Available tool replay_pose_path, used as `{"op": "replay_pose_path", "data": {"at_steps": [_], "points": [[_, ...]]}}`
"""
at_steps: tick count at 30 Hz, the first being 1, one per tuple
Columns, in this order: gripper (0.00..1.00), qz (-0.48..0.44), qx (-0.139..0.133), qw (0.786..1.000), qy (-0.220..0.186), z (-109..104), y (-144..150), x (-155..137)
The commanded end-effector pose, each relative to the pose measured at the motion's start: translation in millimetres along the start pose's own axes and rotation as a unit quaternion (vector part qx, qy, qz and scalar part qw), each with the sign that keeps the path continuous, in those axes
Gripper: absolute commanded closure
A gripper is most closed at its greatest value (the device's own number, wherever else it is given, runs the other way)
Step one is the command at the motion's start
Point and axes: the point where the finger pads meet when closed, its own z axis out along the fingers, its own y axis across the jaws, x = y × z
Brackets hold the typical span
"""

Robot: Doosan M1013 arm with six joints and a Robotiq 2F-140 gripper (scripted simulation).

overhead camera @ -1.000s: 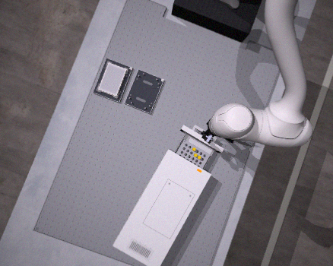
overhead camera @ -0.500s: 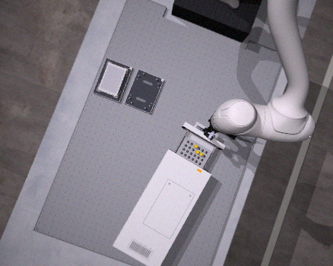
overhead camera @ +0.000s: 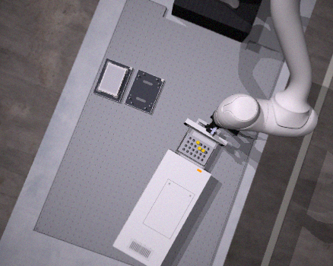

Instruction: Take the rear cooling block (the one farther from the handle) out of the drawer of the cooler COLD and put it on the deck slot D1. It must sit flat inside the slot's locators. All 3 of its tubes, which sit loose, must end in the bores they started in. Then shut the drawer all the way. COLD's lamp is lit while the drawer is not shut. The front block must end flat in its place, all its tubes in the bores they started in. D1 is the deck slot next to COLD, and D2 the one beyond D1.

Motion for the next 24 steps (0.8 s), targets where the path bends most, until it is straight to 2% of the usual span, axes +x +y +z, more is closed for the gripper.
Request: {"op": "replay_pose_path", "data": {"at_steps": [1, 24], "points": [[0.66, -0.002, -0.001, 1.000, 0.000, -0.8, -5.0, 0.8], [0.66, -0.001, -0.002, 1.000, 0.000, -0.7, -31.1, 1.1]]}}
